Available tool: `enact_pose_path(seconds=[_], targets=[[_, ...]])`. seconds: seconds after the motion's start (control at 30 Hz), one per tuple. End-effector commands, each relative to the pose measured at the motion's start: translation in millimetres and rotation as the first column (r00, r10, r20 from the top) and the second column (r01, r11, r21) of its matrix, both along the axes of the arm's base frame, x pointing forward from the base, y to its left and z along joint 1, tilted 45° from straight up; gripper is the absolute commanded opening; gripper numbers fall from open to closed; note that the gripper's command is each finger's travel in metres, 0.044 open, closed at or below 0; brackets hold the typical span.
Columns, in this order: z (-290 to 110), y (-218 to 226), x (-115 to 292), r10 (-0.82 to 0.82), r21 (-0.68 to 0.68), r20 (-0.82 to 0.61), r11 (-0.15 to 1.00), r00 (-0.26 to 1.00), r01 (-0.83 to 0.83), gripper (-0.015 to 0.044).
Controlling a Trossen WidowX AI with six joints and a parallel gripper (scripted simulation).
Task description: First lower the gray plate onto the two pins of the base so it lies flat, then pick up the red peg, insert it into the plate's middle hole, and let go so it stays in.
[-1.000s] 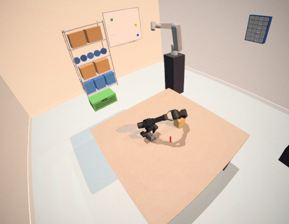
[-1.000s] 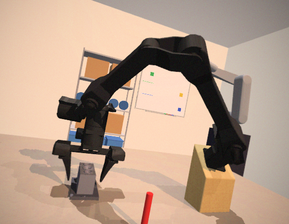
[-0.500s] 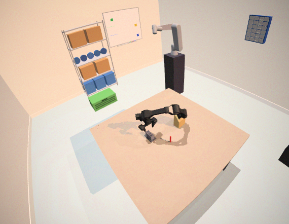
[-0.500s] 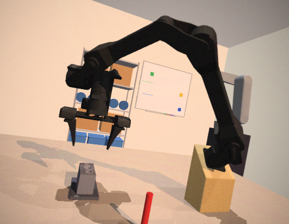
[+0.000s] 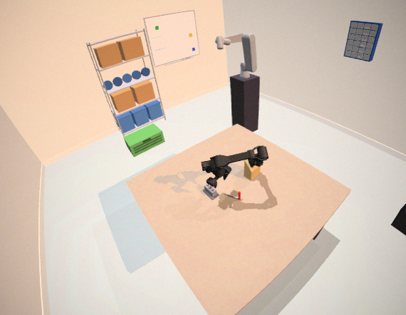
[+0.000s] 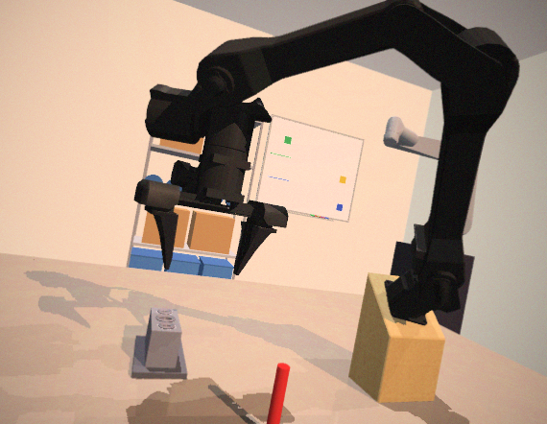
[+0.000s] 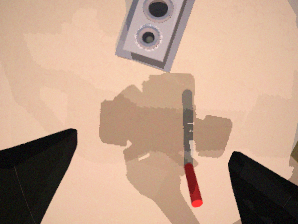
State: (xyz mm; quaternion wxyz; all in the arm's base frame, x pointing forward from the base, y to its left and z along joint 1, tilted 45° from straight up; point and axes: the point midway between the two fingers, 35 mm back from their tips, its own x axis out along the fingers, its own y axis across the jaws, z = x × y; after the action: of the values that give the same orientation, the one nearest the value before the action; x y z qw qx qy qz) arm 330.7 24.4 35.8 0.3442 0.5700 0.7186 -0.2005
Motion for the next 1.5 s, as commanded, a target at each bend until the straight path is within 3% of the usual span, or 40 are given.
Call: enact_pose_path(seconds=[0.0,0.2,0.3,1.47], targets=[[29.5,26.9,-33.4,0.072,0.015,0.064,0.997,0.995,-0.073,0.0440],[57.9,59.1,-89.9,0.178,0.029,0.166,0.982,0.970,-0.186,0.0440],[61.0,62.8,-98.4,0.190,0.030,0.177,0.980,0.966,-0.198,0.0440],[11.6,114.9,-105.1,0.189,0.030,0.178,0.980,0.966,-0.198,0.0440]])
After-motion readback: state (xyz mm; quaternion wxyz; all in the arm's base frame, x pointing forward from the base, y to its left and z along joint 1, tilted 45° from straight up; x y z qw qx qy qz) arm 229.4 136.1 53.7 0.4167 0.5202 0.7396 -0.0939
